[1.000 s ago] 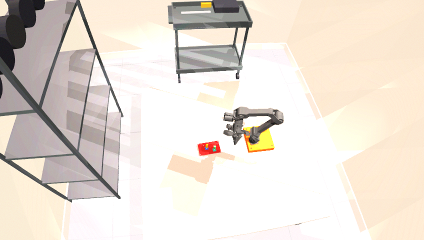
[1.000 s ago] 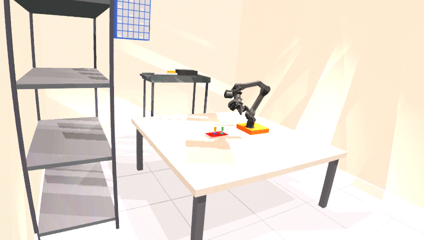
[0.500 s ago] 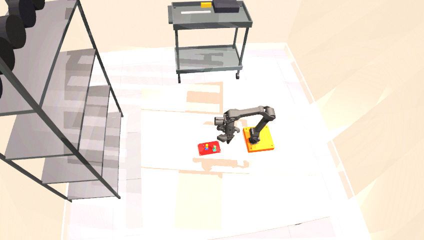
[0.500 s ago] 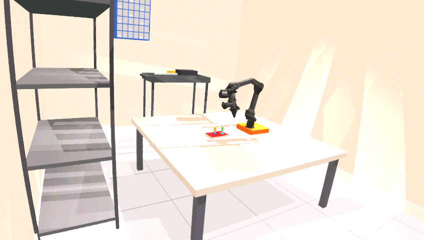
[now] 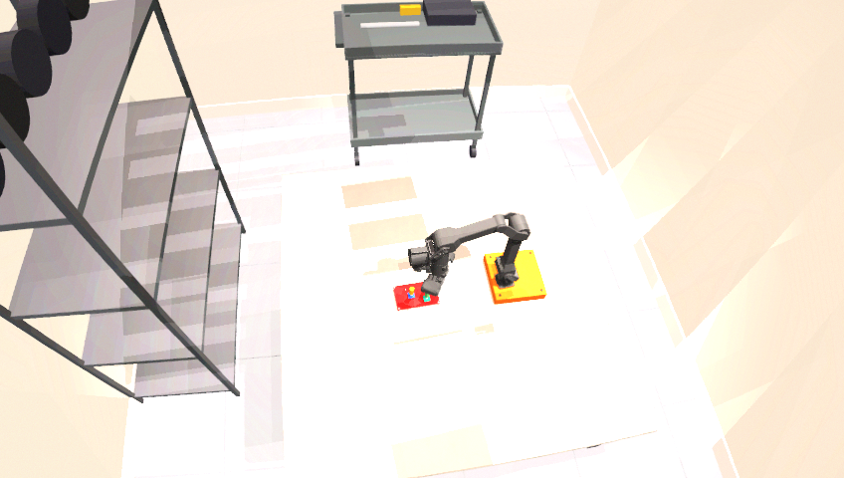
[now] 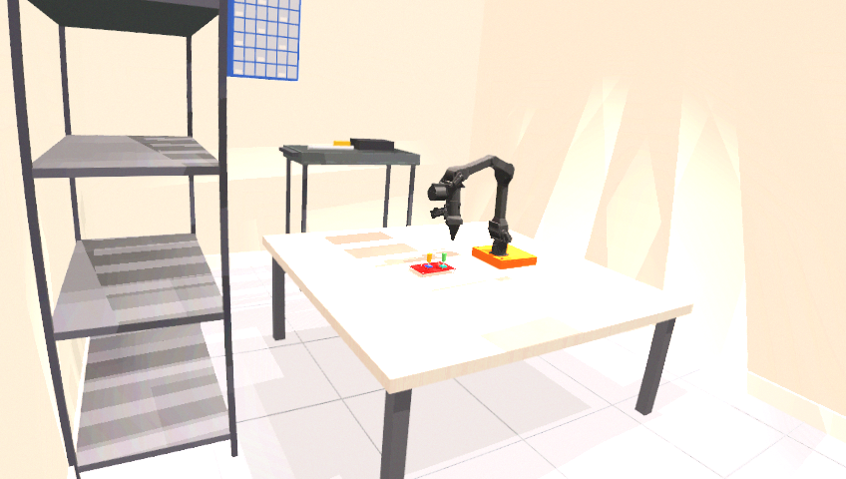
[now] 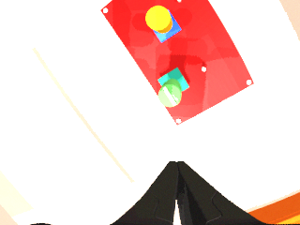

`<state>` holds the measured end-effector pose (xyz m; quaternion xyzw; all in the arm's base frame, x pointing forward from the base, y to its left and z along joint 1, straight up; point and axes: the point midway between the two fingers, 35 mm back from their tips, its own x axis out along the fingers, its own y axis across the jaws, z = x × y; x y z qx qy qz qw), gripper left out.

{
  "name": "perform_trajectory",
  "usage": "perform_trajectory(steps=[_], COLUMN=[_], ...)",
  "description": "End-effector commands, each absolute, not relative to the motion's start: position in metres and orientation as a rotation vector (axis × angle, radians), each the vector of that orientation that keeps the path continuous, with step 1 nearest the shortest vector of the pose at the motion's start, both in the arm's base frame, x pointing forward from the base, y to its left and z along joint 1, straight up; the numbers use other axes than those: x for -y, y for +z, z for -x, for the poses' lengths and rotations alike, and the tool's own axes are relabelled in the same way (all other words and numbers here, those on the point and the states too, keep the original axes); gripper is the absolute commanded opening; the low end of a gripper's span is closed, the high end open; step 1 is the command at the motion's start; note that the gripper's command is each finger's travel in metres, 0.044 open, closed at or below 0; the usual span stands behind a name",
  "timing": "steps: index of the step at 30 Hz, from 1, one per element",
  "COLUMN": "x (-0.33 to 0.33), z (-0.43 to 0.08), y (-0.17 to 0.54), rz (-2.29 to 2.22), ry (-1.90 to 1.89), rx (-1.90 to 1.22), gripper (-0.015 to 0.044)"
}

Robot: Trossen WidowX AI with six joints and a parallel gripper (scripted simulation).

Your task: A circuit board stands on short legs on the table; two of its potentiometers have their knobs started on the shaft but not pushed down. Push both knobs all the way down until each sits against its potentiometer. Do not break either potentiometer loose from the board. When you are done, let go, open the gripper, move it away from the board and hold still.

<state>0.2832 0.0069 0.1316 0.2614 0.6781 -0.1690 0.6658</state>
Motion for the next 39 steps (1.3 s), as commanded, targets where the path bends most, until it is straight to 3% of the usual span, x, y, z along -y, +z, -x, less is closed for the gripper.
perform_trajectory(steps=[1, 39], x=[-0.004, -0.003], z=[-0.300, -0.311], y=[0.129, 0.085], rz=[-0.449, -0.358], ry=[-0.363, -0.353], rx=[-1.520, -1.520], gripper=[0.0000, 0.0000])
